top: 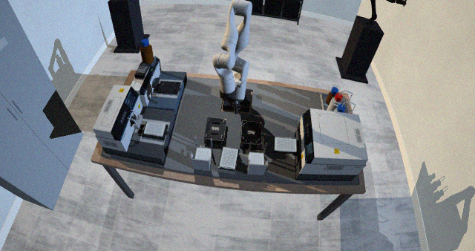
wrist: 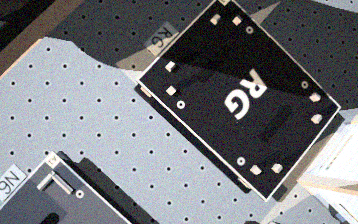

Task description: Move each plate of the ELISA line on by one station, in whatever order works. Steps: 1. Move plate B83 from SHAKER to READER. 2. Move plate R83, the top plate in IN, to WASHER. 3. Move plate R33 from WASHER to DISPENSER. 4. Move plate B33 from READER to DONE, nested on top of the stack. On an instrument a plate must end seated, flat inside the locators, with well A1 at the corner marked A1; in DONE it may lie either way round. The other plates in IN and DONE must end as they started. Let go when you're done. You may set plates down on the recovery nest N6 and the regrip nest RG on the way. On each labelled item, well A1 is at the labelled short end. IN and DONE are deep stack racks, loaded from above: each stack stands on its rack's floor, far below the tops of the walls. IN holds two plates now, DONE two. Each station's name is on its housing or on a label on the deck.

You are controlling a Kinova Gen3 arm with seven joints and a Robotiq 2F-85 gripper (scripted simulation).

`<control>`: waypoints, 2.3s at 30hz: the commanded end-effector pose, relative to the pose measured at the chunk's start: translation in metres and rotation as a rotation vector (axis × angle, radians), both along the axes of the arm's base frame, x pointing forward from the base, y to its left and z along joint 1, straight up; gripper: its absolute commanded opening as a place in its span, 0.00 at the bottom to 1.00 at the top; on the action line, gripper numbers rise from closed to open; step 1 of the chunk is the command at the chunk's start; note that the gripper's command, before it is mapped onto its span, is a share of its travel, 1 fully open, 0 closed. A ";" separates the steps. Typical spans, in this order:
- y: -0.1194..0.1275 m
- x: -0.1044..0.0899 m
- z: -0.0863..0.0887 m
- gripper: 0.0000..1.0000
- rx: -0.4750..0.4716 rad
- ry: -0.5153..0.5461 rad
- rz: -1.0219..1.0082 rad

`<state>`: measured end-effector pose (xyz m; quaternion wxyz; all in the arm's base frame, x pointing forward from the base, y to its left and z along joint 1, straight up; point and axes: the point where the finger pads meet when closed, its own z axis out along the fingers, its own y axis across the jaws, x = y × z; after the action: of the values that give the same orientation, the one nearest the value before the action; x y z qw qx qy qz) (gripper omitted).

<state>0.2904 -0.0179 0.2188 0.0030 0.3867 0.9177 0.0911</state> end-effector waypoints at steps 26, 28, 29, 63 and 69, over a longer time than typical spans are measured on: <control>0.015 0.007 -0.021 1.00 -0.118 0.033 0.209; 0.017 0.007 -0.022 1.00 -0.128 0.036 0.226; 0.017 0.008 -0.023 1.00 -0.132 0.037 0.235; 0.023 0.010 -0.031 1.00 -0.187 0.005 0.812; 0.036 0.014 -0.031 1.00 -0.185 0.019 0.652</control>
<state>0.3013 0.0087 0.1873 -0.0005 0.0152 0.9999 0.0017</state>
